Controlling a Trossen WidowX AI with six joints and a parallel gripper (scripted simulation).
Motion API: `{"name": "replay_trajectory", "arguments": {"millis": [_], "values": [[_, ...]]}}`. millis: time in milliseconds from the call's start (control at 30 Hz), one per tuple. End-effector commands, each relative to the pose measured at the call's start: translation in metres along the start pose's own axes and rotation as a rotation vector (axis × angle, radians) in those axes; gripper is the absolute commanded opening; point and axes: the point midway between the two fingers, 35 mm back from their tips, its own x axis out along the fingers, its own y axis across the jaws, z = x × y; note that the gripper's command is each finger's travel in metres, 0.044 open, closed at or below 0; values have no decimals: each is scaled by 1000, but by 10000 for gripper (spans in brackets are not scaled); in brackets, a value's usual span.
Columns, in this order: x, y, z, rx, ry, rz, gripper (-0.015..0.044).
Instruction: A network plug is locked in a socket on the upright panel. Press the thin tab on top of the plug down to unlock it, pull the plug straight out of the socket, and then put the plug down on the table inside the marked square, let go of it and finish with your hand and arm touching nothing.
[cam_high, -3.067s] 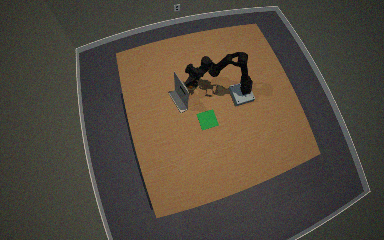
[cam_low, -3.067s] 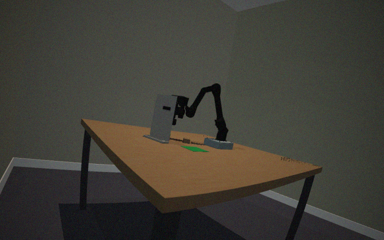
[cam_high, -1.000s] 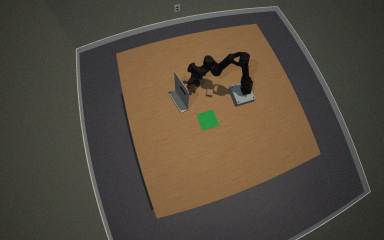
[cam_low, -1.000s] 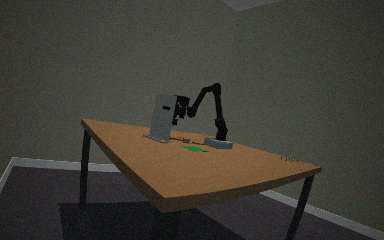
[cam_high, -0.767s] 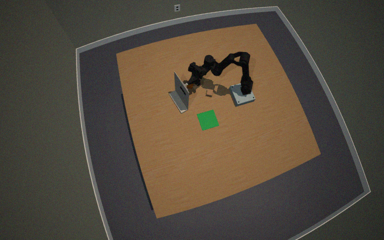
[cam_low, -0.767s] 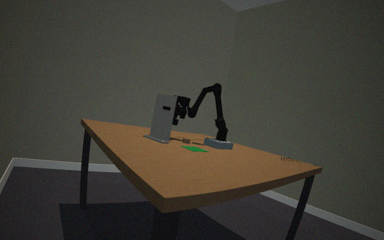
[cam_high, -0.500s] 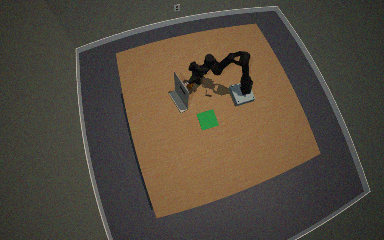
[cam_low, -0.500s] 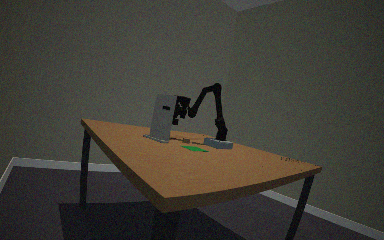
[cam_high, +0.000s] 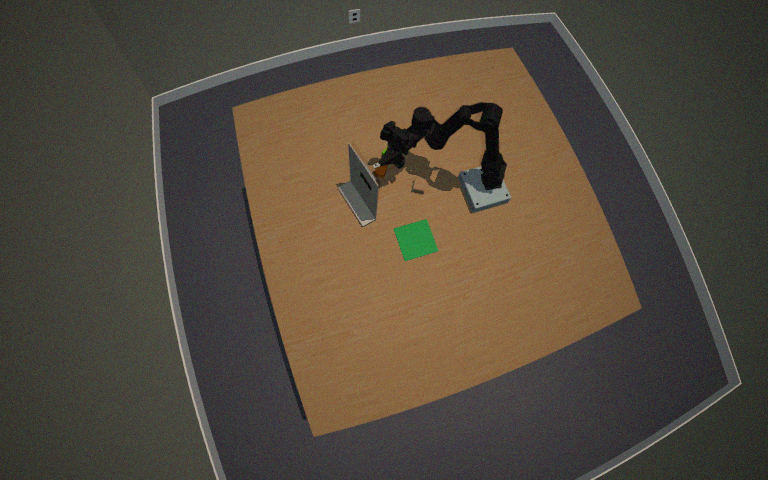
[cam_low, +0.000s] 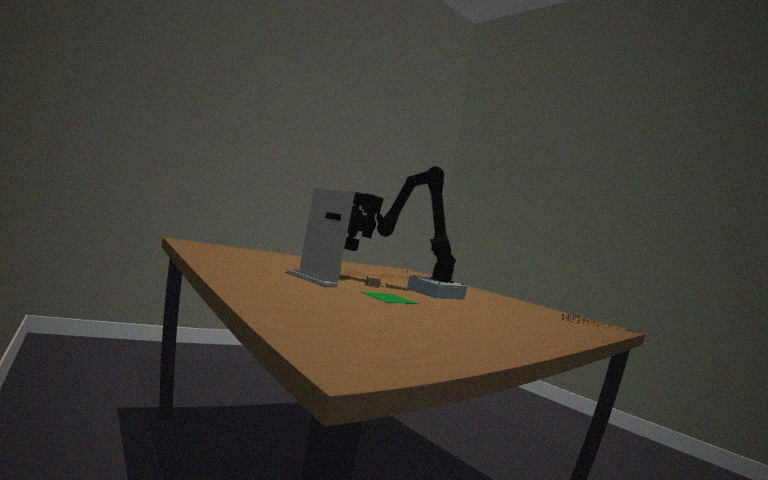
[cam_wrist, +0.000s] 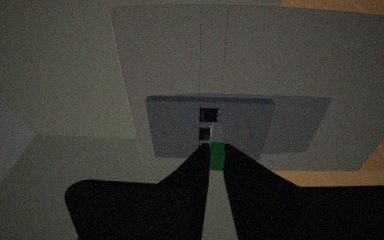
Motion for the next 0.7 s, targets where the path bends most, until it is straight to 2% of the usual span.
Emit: {"name": "replay_trajectory", "arguments": {"millis": [0, 667], "values": [[-5, -1, -2, 8, 5, -2, 0], [-19, -2, -2, 8, 5, -4, 0]]}}
